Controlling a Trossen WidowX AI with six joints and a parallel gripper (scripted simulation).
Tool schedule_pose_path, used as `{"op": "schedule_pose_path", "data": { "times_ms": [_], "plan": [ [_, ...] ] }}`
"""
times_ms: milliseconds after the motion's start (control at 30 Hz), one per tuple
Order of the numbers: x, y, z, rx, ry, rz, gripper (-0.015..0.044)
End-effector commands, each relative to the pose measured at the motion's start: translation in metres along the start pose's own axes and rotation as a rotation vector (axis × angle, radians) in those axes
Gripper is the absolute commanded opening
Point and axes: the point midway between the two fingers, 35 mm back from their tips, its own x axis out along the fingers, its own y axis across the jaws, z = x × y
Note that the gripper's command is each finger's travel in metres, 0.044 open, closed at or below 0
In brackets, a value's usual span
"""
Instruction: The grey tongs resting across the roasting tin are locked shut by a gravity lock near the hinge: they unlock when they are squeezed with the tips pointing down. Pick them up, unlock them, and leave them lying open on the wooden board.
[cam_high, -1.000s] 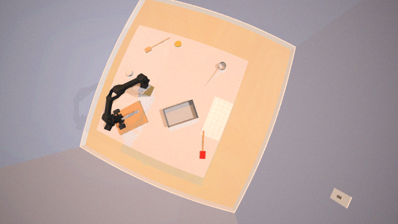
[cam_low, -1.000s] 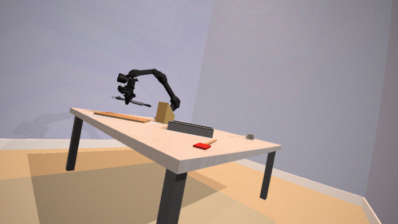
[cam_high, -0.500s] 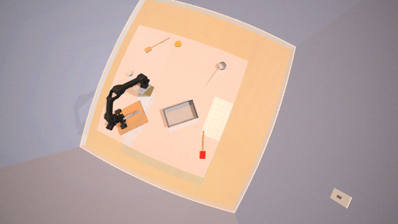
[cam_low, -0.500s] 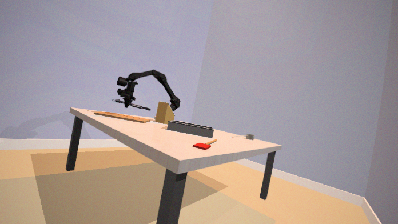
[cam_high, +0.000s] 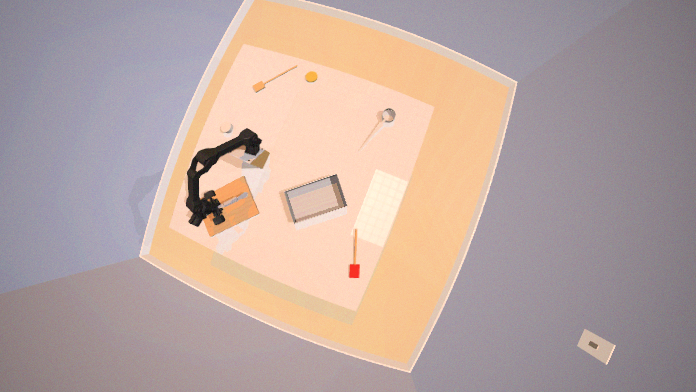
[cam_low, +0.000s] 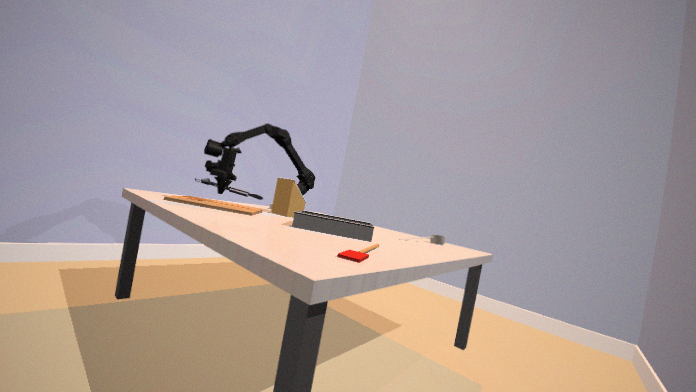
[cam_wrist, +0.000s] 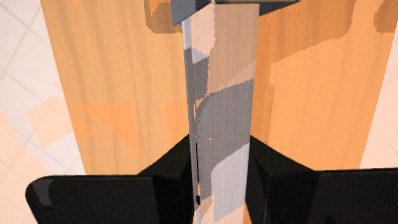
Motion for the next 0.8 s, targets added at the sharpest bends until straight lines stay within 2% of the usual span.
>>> {"op": "schedule_pose_path", "data": {
  "times_ms": [0,400,767],
  "plan": [
    [0.007,-0.0011,-0.001,-0.004,-0.005,0.001,-0.015],
    [0.0155,-0.0023,-0.003,-0.005,-0.009,0.003,-0.015],
    [0.0147,-0.0021,-0.0035,-0.001,-0.005,0.004,0.0139]
  ]
}}
